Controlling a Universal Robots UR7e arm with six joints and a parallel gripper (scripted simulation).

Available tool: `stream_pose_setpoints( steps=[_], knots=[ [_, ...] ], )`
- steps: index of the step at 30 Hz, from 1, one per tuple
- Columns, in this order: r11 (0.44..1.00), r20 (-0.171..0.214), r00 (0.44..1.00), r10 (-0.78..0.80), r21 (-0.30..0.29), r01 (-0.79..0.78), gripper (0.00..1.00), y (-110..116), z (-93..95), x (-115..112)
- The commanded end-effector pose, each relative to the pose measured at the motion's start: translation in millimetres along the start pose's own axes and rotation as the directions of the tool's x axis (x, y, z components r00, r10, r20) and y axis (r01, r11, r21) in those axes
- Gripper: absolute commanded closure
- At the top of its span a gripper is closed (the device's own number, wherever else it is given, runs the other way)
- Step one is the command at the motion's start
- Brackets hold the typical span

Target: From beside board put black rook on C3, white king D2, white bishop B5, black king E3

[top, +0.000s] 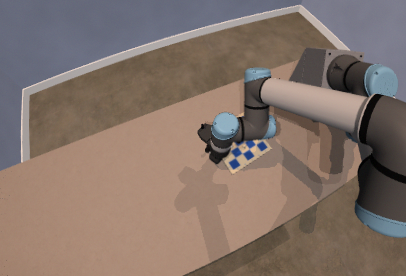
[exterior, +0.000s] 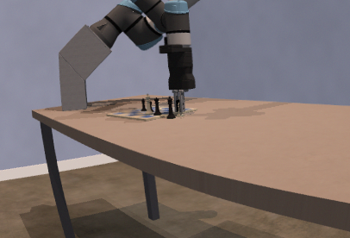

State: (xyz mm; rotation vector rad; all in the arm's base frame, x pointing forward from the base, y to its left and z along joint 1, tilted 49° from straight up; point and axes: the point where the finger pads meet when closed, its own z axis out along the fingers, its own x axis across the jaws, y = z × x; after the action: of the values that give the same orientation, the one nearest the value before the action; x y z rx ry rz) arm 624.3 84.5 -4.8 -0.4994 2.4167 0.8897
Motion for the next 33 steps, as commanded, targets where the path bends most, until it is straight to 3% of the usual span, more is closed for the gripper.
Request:
stream_pose_setpoints(
  steps=[1,13,28,33],
  knots=[
    [1.0,0.001,1.0,0.0,0.001,0.0,1.0,0,-0.5,0],
    [1.0,0.001,1.0,0.0,0.001,0.0,1.0,0,-8.5,0],
    [1.0,0.001,1.0,0.0,0.001,0.0,1.0,0,-83.4,0],
    [1.0,0.001,1.0,0.0,0.001,0.0,1.0,0,-93.6,0]
  ],
)
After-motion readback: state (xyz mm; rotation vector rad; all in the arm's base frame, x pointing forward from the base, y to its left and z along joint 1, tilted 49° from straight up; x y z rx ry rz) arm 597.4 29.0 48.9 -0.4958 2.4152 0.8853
